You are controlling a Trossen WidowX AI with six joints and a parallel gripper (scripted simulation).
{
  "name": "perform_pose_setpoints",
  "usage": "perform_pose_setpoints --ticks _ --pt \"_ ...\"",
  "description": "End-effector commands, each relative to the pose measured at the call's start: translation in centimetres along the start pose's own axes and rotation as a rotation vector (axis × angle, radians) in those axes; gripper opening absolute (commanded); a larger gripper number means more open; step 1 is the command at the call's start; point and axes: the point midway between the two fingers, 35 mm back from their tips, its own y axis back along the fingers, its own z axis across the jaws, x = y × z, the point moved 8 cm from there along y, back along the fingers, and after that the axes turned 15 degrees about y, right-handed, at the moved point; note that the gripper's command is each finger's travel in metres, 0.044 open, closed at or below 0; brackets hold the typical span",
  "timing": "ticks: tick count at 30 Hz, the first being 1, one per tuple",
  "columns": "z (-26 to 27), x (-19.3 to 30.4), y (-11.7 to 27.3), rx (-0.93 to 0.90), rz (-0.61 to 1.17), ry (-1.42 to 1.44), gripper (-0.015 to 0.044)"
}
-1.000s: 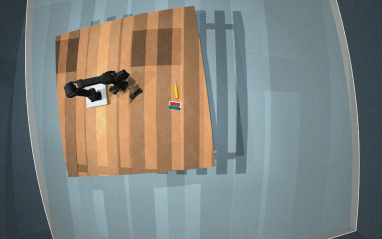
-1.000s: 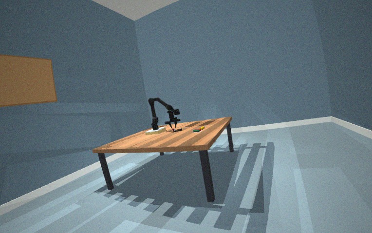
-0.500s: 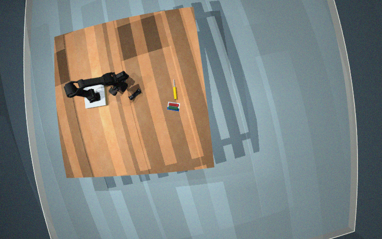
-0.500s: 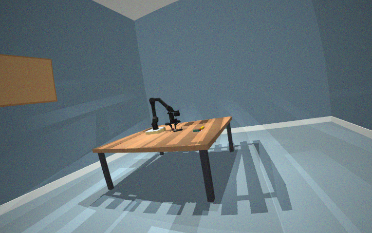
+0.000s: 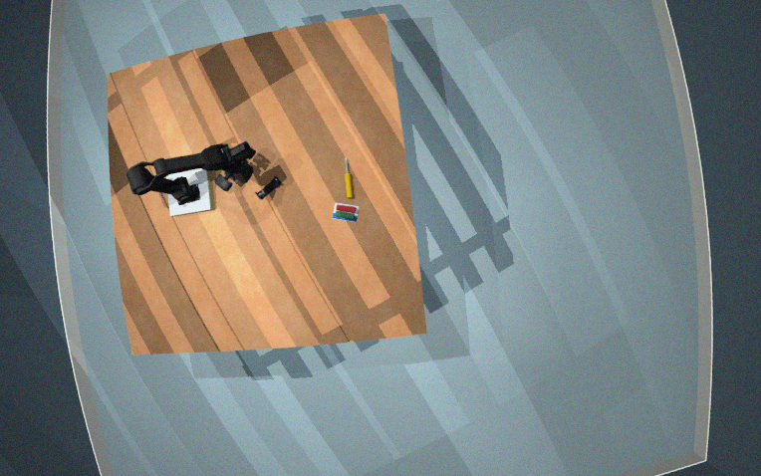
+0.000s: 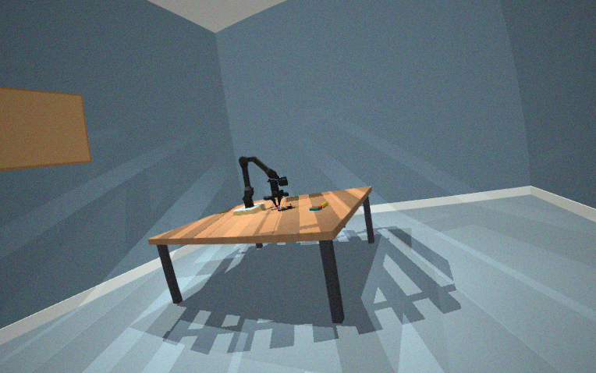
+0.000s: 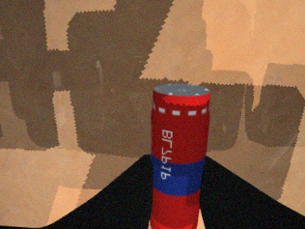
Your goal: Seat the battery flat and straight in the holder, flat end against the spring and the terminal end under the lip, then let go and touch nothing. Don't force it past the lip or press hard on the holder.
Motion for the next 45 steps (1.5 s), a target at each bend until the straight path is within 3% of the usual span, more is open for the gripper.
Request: perform_pose_setpoints --ticks 1,8,38,45 --pt "0.2 -0.2 2.9 -0.011 -0.017 0.0 0.0064" --pt "0.1 -0.4 4.6 -0.011 -0.017 -0.041 0.0064" --pt "-2.6 -12.6 7.4 -0.029 0.0 -1.816 0.0064" --pt "-2.8 -12.8 7.4 -0.031 0.004 -1.851 0.0064"
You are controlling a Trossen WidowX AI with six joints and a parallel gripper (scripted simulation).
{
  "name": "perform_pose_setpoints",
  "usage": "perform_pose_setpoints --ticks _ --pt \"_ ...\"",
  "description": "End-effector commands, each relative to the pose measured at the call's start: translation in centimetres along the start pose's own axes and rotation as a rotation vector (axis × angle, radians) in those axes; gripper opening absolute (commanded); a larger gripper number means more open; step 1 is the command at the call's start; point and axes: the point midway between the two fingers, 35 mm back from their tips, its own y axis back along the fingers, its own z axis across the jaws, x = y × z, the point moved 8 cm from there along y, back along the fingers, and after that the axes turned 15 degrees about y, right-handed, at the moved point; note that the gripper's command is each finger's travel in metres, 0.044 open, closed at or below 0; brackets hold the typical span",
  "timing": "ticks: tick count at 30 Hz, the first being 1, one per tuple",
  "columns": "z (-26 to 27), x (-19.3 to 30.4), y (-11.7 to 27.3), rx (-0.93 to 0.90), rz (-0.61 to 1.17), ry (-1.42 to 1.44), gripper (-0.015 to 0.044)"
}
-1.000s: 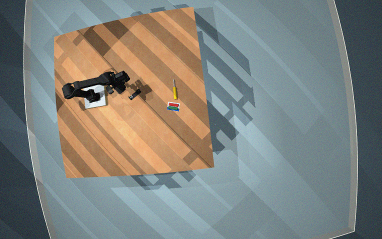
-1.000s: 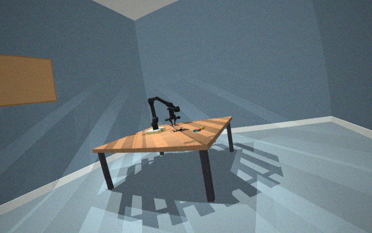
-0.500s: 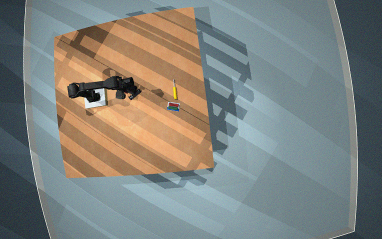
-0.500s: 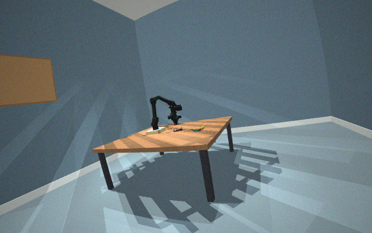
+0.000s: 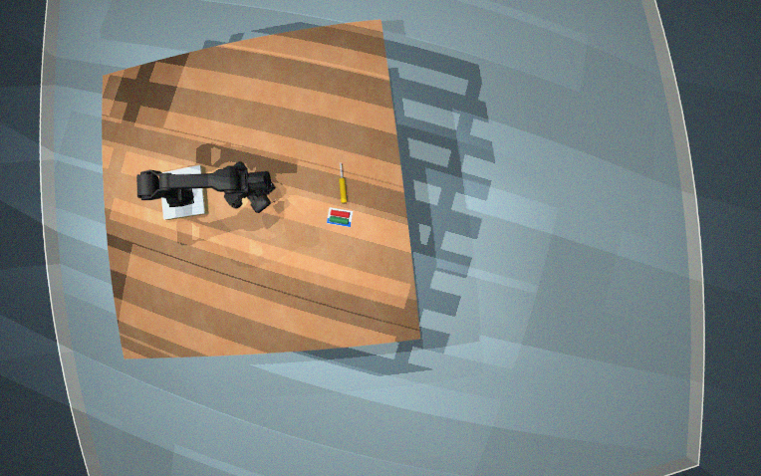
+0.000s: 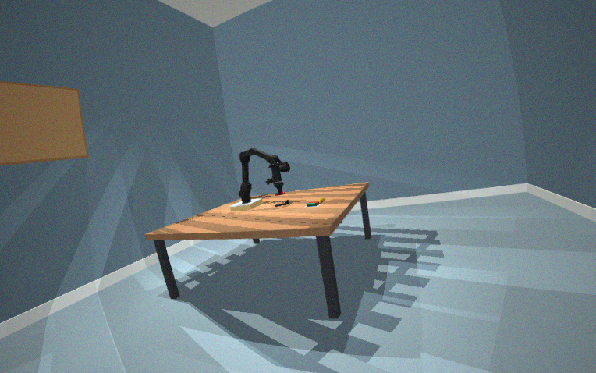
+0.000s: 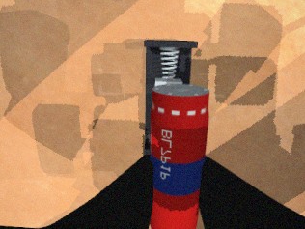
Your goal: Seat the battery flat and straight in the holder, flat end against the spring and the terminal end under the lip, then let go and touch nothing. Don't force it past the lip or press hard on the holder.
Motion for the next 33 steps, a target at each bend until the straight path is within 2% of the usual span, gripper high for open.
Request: perform_pose_setpoints --ticks 1,20,33 --pt "0.2 0.1 0.1 -0.005 0.013 -0.017 0.0064" --pt "-0.2 -1.3 -3.9 -0.069 0.247 -0.001 0.0064" --pt "-0.3 -2.0 -4.7 -0.085 0.316 -0.003 0.0064"
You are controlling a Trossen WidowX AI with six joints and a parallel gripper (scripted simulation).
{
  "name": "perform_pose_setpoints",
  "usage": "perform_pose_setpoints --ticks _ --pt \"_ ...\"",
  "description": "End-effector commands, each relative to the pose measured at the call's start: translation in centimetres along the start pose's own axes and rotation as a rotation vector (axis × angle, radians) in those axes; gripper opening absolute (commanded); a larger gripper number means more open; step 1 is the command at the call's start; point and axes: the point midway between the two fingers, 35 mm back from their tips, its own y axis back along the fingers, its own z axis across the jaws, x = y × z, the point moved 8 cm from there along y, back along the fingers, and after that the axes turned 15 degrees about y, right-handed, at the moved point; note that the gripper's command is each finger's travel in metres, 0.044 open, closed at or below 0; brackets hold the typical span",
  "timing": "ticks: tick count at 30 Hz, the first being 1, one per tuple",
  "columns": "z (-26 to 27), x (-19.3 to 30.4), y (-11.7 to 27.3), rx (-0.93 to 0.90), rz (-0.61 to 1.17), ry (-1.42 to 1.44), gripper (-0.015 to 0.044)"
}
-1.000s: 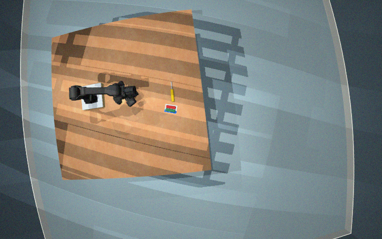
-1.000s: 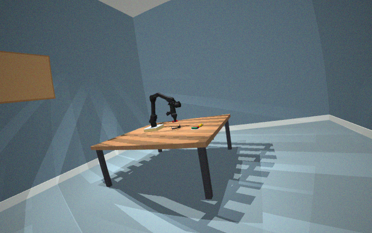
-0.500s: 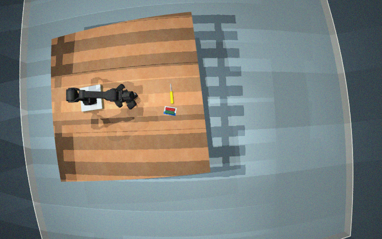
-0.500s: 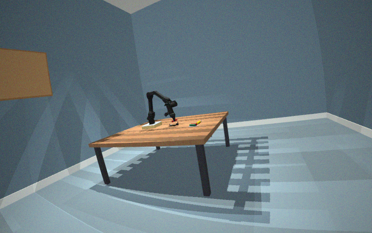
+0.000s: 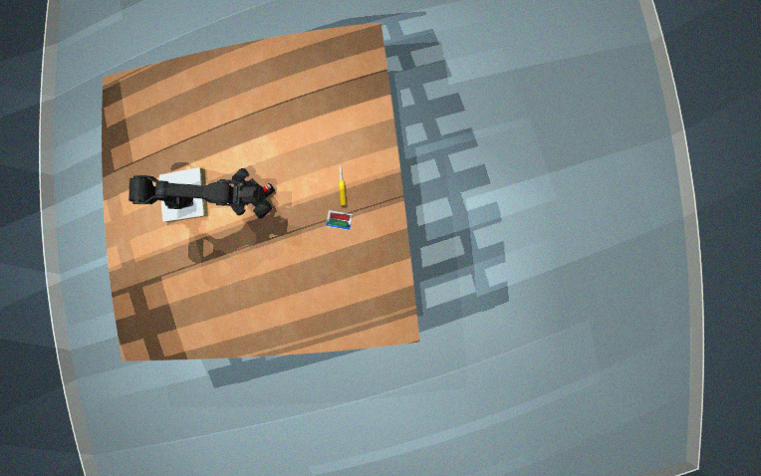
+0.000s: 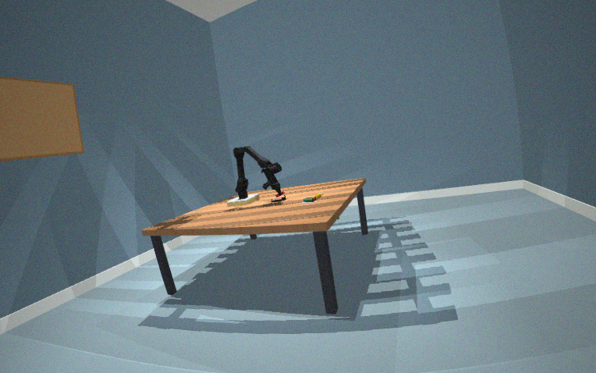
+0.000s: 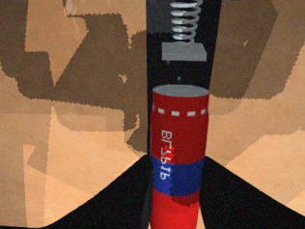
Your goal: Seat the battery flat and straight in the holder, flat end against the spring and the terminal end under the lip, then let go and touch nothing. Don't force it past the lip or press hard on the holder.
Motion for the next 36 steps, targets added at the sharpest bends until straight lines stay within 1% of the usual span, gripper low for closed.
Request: perform_pose_setpoints --ticks 1,27,36 --pt "-0.2 -0.4 -0.2 -0.001 0.029 0.002 0.0064" --pt "-0.9 -2.9 -1.2 -0.049 0.208 0.008 0.0064" --pt "-1.1 -3.6 -1.2 -0.052 0.211 0.009 0.0064"
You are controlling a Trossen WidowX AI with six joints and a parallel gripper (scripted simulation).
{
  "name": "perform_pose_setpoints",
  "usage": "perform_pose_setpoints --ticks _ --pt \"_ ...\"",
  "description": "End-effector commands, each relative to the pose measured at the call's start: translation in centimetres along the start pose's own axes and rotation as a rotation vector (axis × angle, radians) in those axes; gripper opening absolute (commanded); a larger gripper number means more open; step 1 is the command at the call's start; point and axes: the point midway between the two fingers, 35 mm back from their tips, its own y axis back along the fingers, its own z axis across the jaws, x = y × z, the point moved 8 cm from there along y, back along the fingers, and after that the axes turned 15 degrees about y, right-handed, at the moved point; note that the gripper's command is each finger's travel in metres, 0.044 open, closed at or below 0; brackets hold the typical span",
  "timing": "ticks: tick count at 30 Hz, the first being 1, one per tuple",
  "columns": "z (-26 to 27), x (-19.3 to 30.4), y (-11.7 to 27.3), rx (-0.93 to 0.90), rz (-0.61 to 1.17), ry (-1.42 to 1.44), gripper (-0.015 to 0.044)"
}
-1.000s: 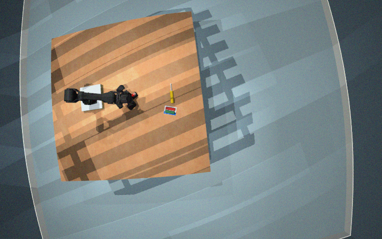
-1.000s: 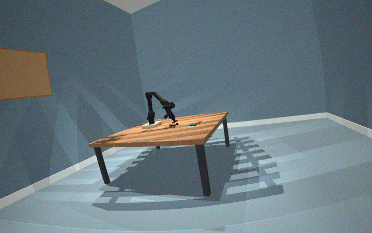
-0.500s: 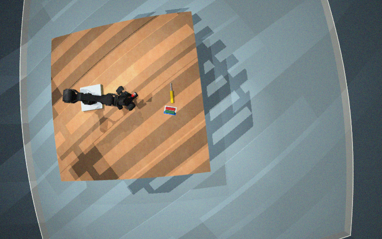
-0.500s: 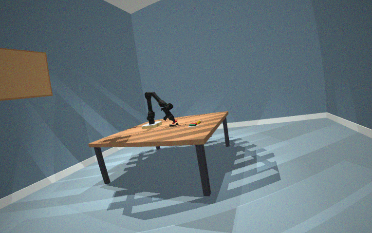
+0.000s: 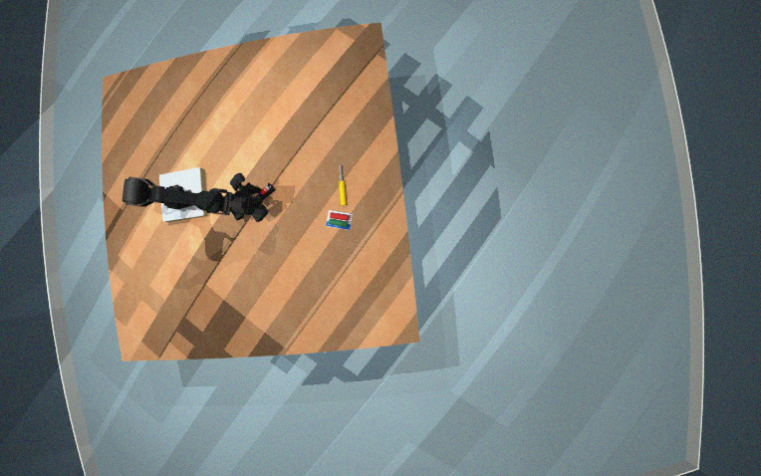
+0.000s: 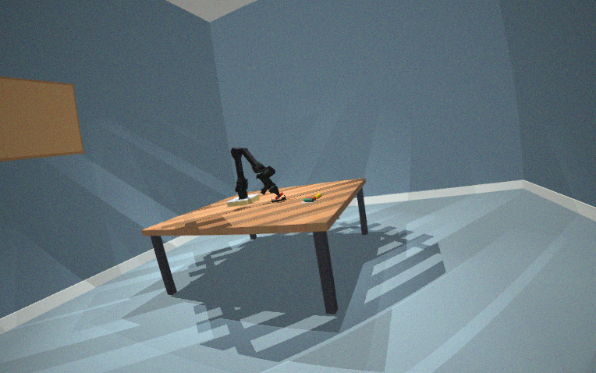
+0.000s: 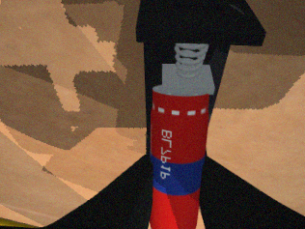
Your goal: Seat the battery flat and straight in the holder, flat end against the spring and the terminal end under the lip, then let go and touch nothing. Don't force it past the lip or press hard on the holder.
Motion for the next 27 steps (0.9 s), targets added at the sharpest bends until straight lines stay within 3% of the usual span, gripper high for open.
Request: perform_pose_setpoints --ticks 1,27 --pt "-0.3 -0.4 0.1 0.003 0.004 0.002 0.0064" --pt "-0.5 -1.2 0.4 0.011 -0.053 -0.007 0.0064"
